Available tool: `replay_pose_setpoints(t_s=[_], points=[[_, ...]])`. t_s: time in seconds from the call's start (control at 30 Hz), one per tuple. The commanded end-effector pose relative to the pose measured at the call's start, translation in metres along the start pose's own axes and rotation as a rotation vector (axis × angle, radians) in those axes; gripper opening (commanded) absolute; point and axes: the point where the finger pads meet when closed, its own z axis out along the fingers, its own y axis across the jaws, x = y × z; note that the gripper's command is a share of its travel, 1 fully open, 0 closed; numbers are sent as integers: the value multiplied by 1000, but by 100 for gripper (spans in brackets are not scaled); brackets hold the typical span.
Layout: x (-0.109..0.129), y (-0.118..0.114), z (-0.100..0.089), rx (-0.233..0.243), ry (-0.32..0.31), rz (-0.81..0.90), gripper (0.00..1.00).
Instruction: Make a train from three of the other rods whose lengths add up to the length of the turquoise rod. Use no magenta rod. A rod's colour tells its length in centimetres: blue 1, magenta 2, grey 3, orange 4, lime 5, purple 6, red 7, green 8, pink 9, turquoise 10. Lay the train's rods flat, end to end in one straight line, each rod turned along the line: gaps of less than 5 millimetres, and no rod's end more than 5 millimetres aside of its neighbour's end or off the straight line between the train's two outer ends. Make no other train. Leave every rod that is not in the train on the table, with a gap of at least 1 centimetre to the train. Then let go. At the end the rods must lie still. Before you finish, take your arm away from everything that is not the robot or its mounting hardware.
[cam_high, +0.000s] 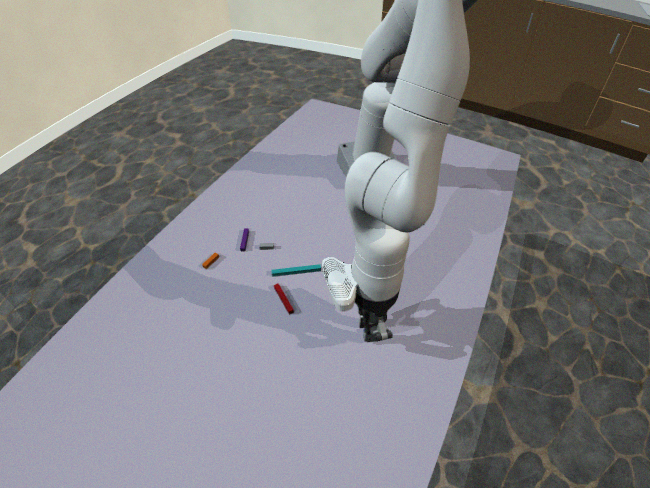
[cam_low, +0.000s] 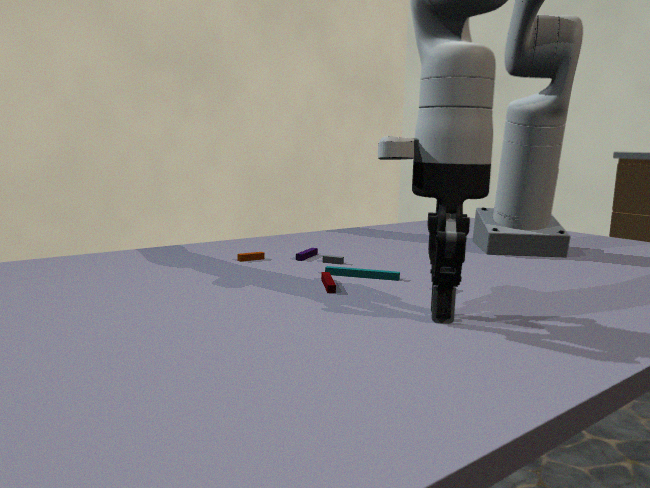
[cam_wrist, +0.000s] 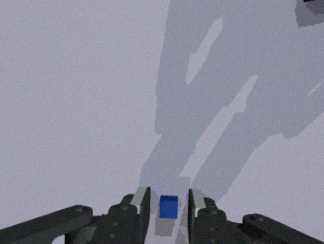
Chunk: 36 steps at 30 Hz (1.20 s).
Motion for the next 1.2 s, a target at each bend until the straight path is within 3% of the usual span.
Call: replay_pose_setpoints(t_s=[0.0,0.63,0.67,1.17], points=[[0,-1,-1,2,0,0,24],[0,-1,-1,2,0,0,24],[0,-1,-1,2,0,0,5],[0,-1,-1,2,0,0,5]])
